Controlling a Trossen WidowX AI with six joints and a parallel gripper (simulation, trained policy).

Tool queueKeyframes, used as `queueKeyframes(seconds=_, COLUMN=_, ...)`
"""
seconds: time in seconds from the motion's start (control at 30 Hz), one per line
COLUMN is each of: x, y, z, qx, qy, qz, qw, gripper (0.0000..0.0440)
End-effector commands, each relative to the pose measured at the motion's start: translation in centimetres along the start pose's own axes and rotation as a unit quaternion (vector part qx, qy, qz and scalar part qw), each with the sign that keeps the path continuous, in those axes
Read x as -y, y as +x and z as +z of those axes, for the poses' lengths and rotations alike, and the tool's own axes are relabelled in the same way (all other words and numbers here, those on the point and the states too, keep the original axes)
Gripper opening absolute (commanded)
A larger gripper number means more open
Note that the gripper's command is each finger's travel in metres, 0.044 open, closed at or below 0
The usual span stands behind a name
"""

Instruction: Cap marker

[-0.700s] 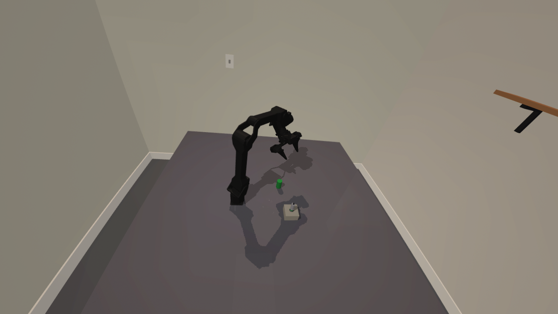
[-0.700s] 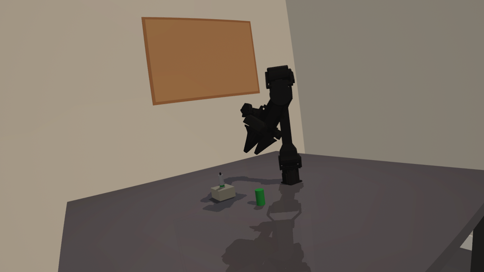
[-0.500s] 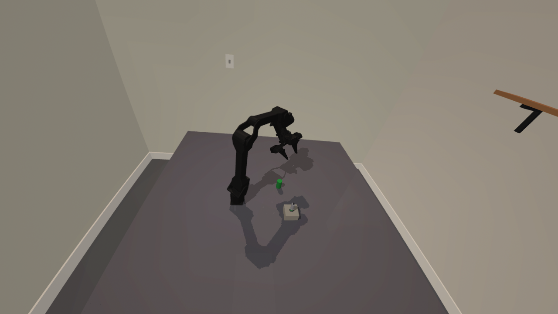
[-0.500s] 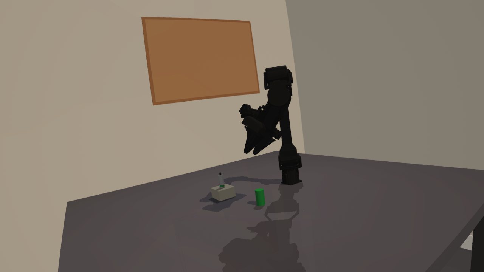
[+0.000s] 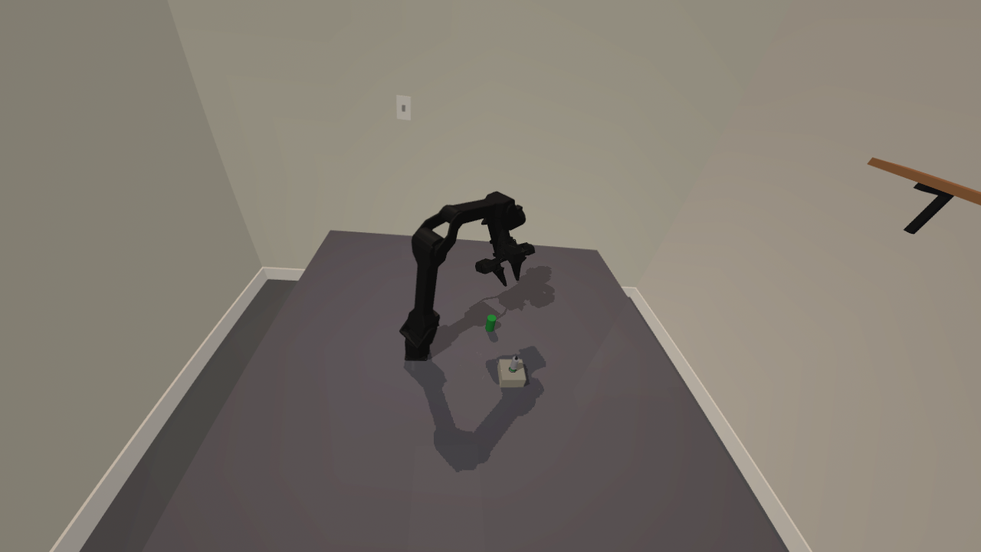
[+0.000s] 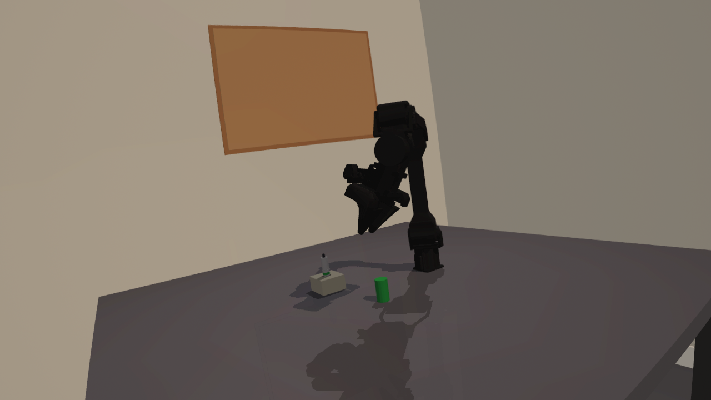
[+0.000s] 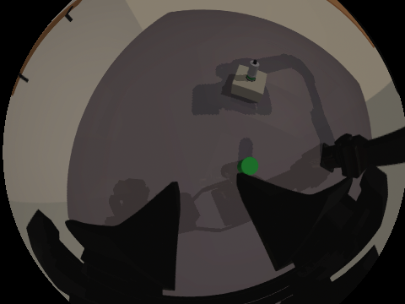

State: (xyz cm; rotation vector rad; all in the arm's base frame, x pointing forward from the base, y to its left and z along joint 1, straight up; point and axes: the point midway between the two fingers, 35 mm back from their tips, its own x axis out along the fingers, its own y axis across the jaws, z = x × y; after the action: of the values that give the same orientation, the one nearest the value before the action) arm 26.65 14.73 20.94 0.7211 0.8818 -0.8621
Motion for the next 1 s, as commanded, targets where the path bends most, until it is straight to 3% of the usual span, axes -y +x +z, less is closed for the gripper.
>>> queueKeyframes(seconds=0.0, x=0.3, y=0.7, z=-0.1, qx=-0.014, qy=0.007, qz=-0.025, qw=1.000, gripper=0.0218)
queueKeyframes(seconds=0.97, x=2.3, y=3.4, z=-0.2, qx=-0.111, qy=0.058, qz=-0.146, qw=0.981, gripper=0.0255)
